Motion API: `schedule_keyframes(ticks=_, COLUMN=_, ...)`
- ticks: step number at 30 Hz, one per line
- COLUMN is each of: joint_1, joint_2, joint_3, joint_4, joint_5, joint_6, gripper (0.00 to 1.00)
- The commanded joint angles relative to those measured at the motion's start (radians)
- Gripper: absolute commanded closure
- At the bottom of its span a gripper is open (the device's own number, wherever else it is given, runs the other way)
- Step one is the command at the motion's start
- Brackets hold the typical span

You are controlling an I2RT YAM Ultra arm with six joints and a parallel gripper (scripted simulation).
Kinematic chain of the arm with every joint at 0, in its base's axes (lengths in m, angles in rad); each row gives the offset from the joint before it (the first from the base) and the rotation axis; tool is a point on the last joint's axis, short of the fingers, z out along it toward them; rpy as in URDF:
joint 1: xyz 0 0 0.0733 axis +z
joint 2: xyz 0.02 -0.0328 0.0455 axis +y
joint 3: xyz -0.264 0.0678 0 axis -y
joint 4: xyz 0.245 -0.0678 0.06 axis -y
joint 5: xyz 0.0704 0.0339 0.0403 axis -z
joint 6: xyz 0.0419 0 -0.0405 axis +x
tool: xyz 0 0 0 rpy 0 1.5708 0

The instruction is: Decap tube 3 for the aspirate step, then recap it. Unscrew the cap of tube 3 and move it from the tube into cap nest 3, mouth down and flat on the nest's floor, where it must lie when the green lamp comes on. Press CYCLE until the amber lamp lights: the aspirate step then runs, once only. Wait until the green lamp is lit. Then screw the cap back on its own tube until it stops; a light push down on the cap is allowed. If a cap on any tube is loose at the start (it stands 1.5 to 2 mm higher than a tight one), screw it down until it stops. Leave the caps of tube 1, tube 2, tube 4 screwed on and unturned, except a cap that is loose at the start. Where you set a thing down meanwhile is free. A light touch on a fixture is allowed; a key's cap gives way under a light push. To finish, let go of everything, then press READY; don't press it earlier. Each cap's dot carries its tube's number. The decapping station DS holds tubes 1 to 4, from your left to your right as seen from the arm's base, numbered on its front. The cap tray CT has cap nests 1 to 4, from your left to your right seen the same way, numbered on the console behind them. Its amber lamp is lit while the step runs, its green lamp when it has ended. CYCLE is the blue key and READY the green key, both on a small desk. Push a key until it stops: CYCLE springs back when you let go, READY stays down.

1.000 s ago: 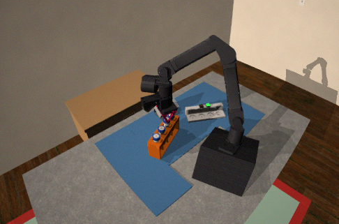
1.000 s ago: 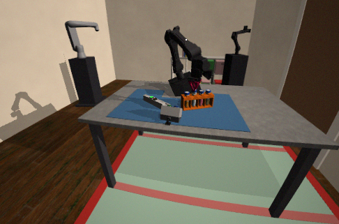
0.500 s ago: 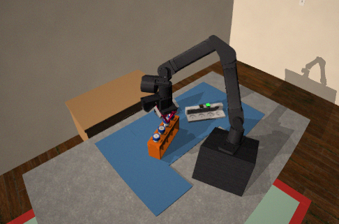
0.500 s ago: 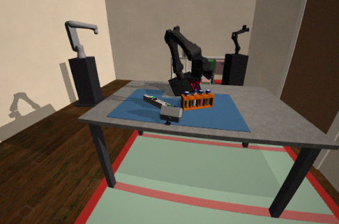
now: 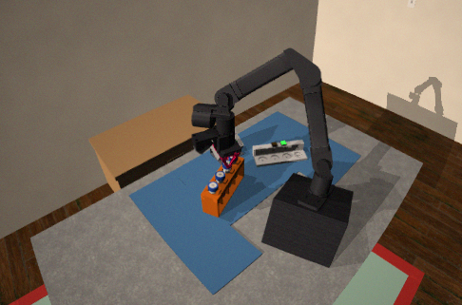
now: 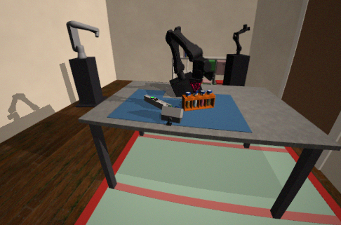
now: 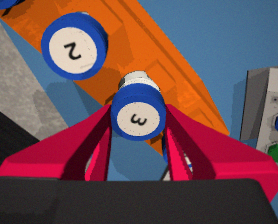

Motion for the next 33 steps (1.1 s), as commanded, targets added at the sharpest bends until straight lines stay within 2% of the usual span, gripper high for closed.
schedule_keyframes(ticks=1, joint_1=0.001, joint_2=-0.004, joint_3=0.001, joint_4=0.010, joint_5=0.000, joint_6=-0.005, gripper=1.00)
schedule_keyframes(ticks=18, joint_1=-0.004, joint_2=0.002, joint_3=-0.009, joint_4=0.028, joint_5=0.001, joint_6=-0.010, gripper=1.00)
schedule_keyframes(ticks=19, joint_1=-0.004, joint_2=0.002, joint_3=-0.009, joint_4=0.028, joint_5=0.001, joint_6=-0.010, gripper=0.51)
schedule_keyframes(ticks=33, joint_1=-0.004, joint_2=0.002, joint_3=-0.009, joint_4=0.028, joint_5=0.001, joint_6=-0.010, gripper=0.51)
